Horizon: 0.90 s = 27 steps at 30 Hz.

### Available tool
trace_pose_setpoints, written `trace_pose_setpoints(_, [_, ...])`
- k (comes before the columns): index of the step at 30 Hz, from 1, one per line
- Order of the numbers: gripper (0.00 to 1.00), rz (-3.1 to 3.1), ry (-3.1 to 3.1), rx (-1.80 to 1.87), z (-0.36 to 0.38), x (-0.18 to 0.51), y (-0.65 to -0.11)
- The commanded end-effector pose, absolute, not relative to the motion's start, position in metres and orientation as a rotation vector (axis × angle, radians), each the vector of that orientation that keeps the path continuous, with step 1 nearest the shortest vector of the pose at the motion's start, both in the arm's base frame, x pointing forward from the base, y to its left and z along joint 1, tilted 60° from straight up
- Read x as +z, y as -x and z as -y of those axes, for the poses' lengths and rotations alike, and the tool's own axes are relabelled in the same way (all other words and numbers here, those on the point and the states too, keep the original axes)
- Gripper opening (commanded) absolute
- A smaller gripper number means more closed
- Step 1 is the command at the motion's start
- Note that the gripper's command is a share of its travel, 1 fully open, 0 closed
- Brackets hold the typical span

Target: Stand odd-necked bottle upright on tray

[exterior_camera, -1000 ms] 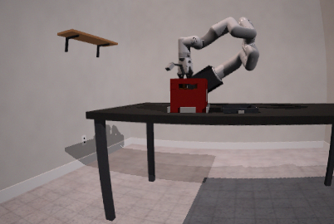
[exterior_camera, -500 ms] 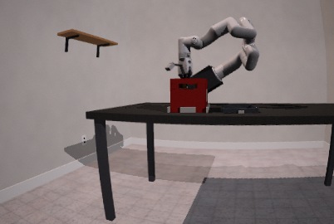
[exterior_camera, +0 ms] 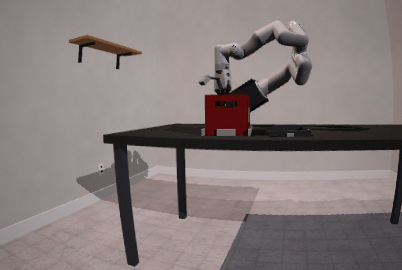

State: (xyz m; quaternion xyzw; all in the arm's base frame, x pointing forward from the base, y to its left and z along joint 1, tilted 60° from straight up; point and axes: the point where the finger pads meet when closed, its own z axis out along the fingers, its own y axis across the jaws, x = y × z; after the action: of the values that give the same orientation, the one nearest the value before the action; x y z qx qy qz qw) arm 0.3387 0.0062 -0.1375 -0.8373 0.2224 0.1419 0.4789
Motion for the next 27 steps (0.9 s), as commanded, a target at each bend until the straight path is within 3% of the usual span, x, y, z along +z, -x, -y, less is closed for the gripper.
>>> trace_pose_setpoints(1, [0.00,-0.543,2.045,0.343,-0.0049,-0.1372,-0.3398])
trace_pose_setpoints(23, [0.00,-0.543,2.045,0.343,-0.0049,-0.1372,-0.3398])
trace_pose_setpoints(24, [0.65,-0.543,2.045,0.343,-0.0049,-0.1372,-0.3398])
trace_pose_setpoints(27, [0.65,-0.543,2.045,0.343,-0.0049,-0.1372,-0.3398])
